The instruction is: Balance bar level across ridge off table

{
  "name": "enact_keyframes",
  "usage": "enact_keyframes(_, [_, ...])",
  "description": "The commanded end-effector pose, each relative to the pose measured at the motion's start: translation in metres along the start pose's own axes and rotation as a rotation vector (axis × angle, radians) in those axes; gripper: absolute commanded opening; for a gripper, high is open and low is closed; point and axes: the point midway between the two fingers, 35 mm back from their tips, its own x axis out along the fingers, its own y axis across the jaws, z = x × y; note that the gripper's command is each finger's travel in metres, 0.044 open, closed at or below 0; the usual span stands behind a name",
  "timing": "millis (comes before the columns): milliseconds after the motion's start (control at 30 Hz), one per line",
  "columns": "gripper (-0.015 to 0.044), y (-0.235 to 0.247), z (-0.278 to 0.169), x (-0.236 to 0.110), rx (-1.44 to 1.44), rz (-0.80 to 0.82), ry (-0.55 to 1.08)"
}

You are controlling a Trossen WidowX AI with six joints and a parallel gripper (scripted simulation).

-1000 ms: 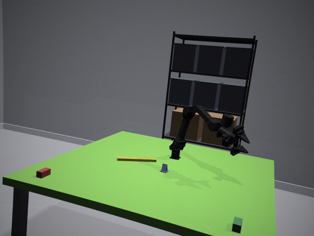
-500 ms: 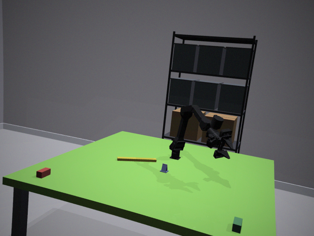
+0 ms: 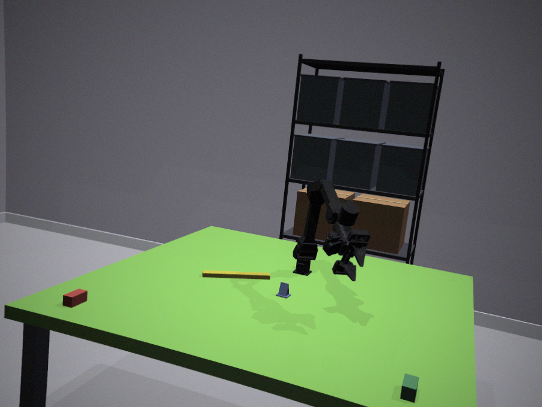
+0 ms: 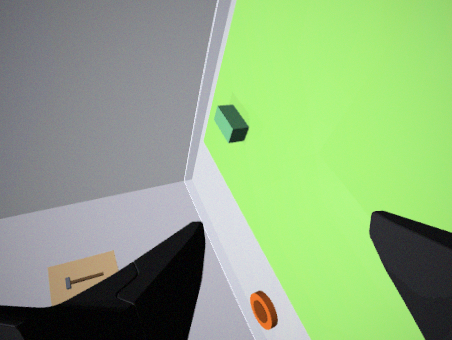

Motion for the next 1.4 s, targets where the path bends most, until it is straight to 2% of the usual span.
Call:
enact_keyframes(0, [0.0315,-0.009,0.024,-0.003,-0.020,-0.035,-0.035])
enact_keyframes(600, [0.0315,-0.069,0.147,-0.036,-0.092,-0.277,-0.212])
enact_keyframes(1367, [0.0315,-0.159,0.258,-0.122,-0.116,-0.617,-0.296])
